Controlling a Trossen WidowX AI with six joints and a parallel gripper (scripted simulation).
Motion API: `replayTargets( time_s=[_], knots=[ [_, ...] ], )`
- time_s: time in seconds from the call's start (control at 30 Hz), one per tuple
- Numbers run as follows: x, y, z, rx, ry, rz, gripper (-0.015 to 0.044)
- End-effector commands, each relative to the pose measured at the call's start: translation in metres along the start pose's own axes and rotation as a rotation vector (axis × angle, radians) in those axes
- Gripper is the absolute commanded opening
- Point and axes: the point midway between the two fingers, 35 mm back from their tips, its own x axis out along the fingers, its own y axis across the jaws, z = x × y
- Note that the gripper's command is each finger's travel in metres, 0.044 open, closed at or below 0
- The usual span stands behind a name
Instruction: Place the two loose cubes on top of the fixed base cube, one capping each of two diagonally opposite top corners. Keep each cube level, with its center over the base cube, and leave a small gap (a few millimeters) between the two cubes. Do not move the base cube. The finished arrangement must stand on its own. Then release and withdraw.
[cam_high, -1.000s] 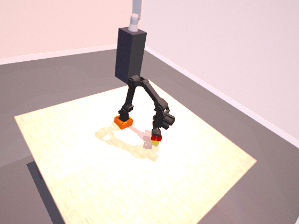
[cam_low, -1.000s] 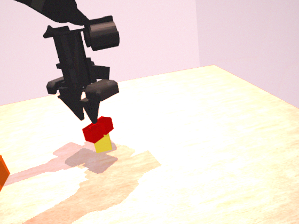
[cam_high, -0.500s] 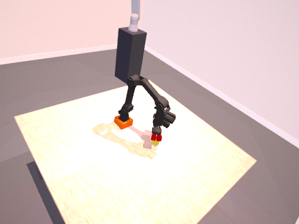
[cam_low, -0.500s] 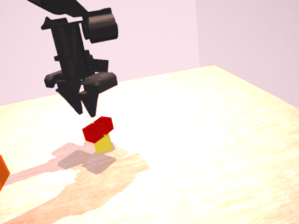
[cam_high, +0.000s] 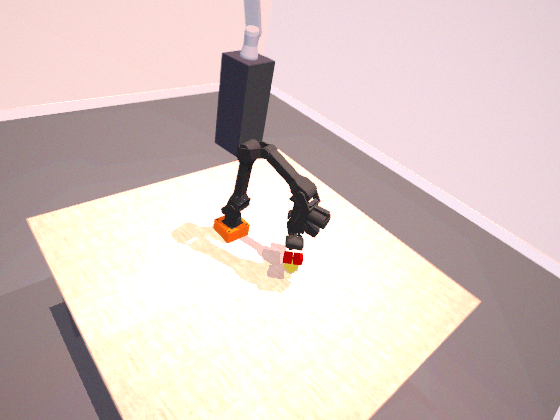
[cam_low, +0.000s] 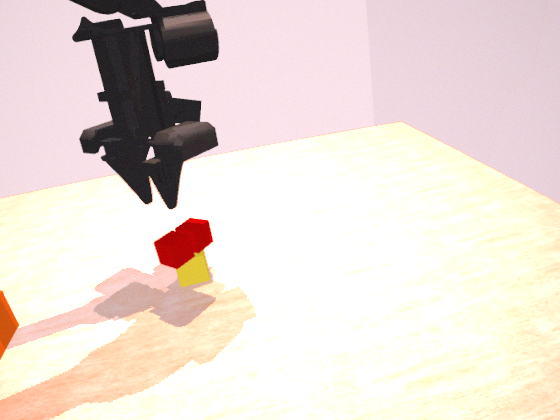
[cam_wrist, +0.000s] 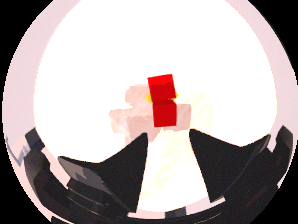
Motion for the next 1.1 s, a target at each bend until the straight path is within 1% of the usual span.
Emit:
replayTargets(
  time_s=[0.0, 0.23, 0.27, 0.33, 0.5, 0.6, 1.07],
  knots=[
    [-0.003, 0.000, 0.001, 0.004, -0.007, -0.004, 0.0205],
    [-0.006, 0.000, 0.000, 0.000, -0.001, 0.000, 0.0389],
    [-0.003, 0.002, 0.001, 0.000, 0.003, 0.003, 0.0400],
    [-0.004, 0.016, 0.014, 0.000, 0.001, 0.004, 0.0400],
    [-0.007, 0.081, 0.056, 0.000, -0.002, 0.009, 0.0400],
    [-0.008, 0.115, 0.070, 0.000, -0.002, 0.011, 0.0400],
    [-0.008, 0.118, 0.071, 0.000, -0.002, 0.012, 0.0400]
  ],
)
